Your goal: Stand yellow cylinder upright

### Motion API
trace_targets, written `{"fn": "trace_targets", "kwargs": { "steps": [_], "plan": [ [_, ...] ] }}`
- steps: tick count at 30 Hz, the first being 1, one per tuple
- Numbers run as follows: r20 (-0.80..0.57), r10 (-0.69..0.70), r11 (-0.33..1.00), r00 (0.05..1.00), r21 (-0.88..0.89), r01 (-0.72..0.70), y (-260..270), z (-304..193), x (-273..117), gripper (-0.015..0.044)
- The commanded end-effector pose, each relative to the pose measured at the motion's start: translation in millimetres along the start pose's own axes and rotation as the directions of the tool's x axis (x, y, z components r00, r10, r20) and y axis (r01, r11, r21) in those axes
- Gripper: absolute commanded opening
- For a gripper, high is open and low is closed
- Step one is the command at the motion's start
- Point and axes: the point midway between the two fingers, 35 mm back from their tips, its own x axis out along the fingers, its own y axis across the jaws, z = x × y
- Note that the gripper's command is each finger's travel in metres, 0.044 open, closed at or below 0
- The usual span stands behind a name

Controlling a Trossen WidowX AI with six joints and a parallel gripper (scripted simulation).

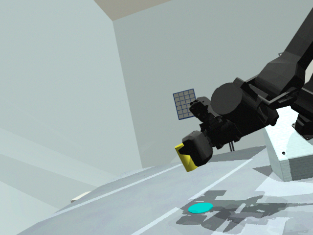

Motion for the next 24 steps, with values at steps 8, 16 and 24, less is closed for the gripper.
{"fn": "trace_targets", "kwargs": {
  "steps": [8,16,24],
  "plan": [
    [0.068,0.03,0.997,0.997,0.065,-0.034,1,6,-9,0.0105],
    [0.111,0.047,0.992,0.993,0.109,-0.059,0,8,-14,0.0105],
    [0.153,0.062,0.984,0.986,0.153,-0.086,-1,10,-20,0.0105]
  ]
}}
